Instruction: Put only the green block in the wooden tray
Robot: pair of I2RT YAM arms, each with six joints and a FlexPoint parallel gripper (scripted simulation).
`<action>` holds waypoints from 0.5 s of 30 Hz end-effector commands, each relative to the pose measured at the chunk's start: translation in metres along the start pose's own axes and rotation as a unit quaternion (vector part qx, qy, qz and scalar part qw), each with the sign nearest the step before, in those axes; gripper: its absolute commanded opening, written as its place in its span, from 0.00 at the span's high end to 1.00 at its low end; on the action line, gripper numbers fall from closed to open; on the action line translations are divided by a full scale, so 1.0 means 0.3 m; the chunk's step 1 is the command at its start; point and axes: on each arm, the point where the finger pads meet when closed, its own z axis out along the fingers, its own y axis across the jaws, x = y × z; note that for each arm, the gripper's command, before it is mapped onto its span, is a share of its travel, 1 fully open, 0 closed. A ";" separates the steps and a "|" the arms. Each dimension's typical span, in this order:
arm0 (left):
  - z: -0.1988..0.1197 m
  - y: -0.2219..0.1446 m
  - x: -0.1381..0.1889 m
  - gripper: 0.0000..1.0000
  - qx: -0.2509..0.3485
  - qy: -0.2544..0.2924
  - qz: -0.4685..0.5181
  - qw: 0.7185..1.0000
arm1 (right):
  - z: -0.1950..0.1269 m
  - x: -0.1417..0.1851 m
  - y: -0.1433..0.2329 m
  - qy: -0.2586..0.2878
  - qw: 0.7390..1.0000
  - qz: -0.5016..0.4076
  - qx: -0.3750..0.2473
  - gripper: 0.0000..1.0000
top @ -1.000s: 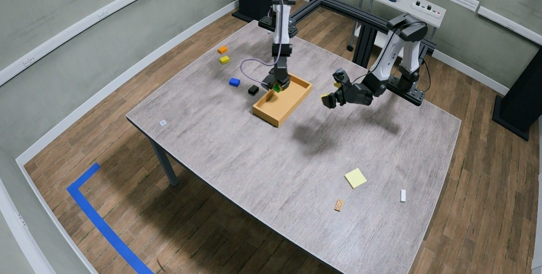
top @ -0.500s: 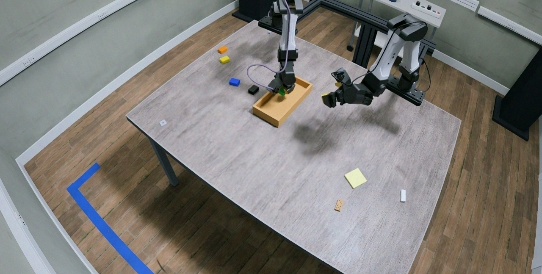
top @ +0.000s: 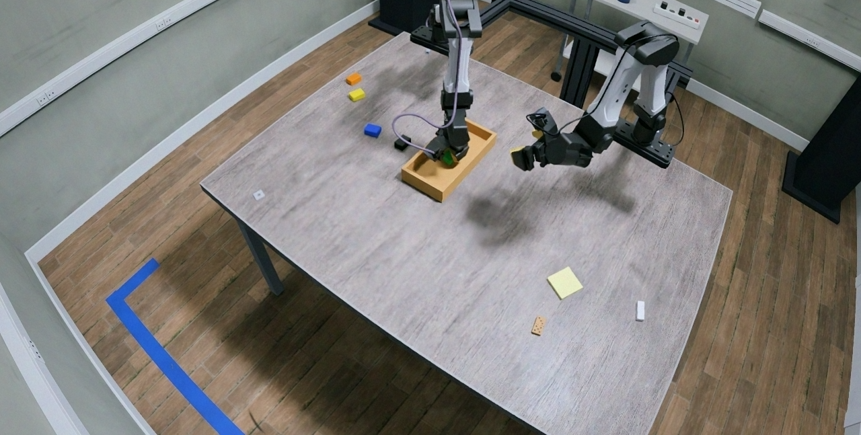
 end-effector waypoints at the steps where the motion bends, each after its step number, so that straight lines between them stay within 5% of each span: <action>1: -0.009 0.032 -0.064 0.00 -0.005 -0.014 0.032 0.999 | 0.019 -0.007 -0.008 -0.008 1.000 0.006 -0.004 0.77; 4: -0.009 0.032 -0.064 0.00 -0.005 -0.014 0.032 0.999 | 0.028 0.010 -0.027 -0.008 1.000 0.005 -0.003 0.77; 7: -0.009 0.032 -0.064 0.00 -0.005 -0.014 0.032 0.999 | -0.015 -0.015 0.010 -0.015 1.000 0.008 -0.012 0.43; 8: -0.009 0.032 -0.064 0.00 -0.005 -0.014 0.032 0.999 | -0.033 -0.012 0.007 -0.014 1.000 0.008 -0.010 0.40; 15: -0.009 0.032 -0.064 0.00 -0.005 -0.014 0.032 0.999 | -0.165 -0.006 -0.001 -0.012 1.000 0.004 -0.007 0.40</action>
